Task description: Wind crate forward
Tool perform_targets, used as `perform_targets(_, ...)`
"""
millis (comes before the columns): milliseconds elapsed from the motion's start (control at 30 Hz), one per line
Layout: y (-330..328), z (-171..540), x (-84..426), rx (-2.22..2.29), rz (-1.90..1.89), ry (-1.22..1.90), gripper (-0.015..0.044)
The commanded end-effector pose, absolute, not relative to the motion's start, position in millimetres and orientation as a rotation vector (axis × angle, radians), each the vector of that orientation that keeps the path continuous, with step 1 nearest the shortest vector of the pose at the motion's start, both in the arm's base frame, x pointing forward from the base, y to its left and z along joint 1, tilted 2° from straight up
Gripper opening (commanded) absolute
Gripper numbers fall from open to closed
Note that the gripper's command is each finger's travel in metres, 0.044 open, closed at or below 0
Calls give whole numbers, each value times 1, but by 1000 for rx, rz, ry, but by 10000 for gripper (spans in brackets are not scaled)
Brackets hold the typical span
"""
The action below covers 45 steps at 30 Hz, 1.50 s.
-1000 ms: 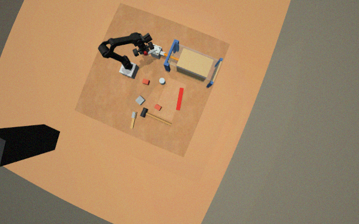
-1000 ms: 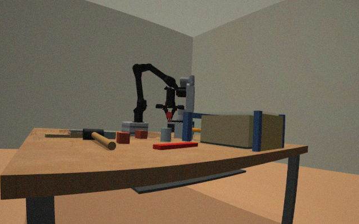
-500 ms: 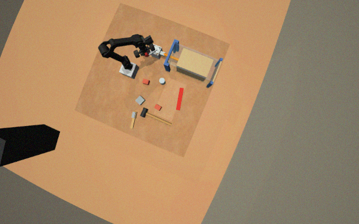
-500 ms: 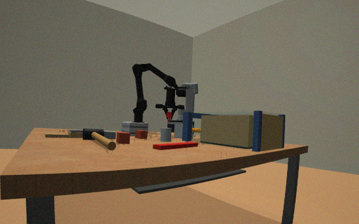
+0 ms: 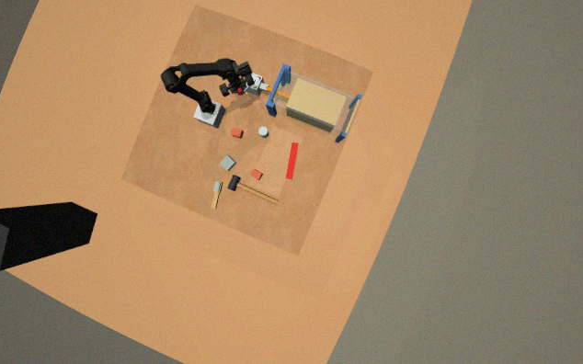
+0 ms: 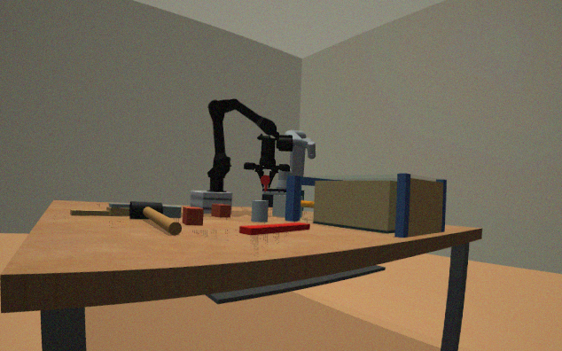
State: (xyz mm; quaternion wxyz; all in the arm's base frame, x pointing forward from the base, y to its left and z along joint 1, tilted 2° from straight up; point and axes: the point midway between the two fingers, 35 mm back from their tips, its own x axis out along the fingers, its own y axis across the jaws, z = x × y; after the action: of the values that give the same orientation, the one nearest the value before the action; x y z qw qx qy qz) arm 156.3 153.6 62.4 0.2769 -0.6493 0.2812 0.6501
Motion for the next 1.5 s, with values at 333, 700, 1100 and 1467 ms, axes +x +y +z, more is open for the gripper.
perform_targets(333, 149, 61, 181, -1769, 1707, 768, 0)
perform_targets(700, 149, 62, 193, -1770, 1706, 768, 0)
perform_targets(1100, 150, 62, 206, -1770, 1705, 767, 0)
perform_targets(1467, 153, 63, 219, -1771, 1704, 767, 0)
